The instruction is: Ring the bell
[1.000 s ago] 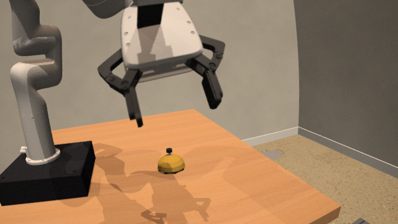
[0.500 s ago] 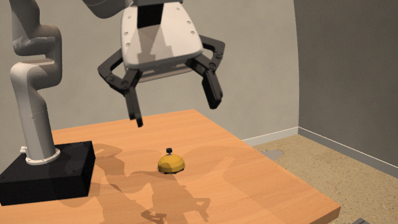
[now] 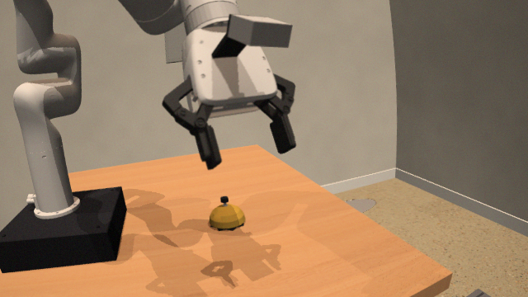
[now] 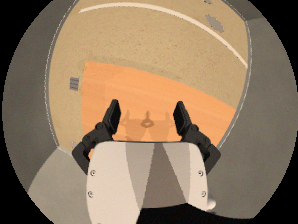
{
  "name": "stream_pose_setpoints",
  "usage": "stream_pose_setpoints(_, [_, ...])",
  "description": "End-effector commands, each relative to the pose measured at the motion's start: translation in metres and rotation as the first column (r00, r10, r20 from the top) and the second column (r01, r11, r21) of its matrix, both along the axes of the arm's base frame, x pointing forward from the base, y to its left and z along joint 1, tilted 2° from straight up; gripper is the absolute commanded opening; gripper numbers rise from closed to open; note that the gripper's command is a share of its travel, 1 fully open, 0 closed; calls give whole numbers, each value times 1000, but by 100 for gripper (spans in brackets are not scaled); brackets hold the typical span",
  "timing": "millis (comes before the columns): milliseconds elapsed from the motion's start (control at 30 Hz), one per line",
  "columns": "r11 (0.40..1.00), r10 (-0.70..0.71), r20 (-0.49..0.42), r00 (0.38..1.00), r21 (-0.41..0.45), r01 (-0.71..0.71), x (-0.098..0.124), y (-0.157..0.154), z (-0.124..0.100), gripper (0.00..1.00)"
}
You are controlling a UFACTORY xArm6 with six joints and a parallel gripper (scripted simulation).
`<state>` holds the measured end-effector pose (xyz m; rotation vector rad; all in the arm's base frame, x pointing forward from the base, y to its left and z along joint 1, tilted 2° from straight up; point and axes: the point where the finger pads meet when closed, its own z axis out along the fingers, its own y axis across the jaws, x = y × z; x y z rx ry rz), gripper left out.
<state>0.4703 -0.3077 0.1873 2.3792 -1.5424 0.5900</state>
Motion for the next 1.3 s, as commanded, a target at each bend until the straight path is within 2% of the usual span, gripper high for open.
stream_pose_setpoints(0, [995, 93, -37, 995, 25, -92, 6, 24, -5, 100])
stream_pose_setpoints(33, [985, 169, -67, 983, 41, -167, 9, 44, -12, 100])
stream_pose_setpoints(267, [937, 348, -130, 929, 85, -339, 12, 91, -27, 100])
stream_pose_setpoints(500, [847, 532, -182, 827, 143, -512, 11, 142, -43, 100])
stream_pose_setpoints(567, [847, 532, -182, 827, 143, -512, 11, 142, -43, 100])
stream_pose_setpoints(600, [797, 603, -198, 773, 170, -579, 8, 163, -49, 100])
stream_pose_setpoints(700, [760, 650, -207, 731, 189, -622, 6, 178, -54, 100])
stream_pose_setpoints(867, [655, 756, -222, 616, 236, -718, -1, 213, -64, 100])
stream_pose_setpoints(900, [655, 756, -222, 616, 236, -718, -1, 213, -64, 100])
stream_pose_setpoints(933, [608, 793, -226, 565, 255, -752, -5, 227, -68, 100])
stream_pose_setpoints(1067, [515, 856, -227, 465, 290, -806, -13, 253, -75, 100])
stream_pose_setpoints(1133, [515, 856, -227, 465, 290, -806, -13, 253, -75, 100])
stream_pose_setpoints(1167, [454, 889, -225, 399, 312, -835, -18, 269, -80, 100])
stream_pose_setpoints(1200, [418, 906, -223, 361, 324, -849, -22, 277, -82, 100])
stream_pose_setpoints(1267, [383, 920, -220, 323, 335, -861, -25, 286, -85, 100])
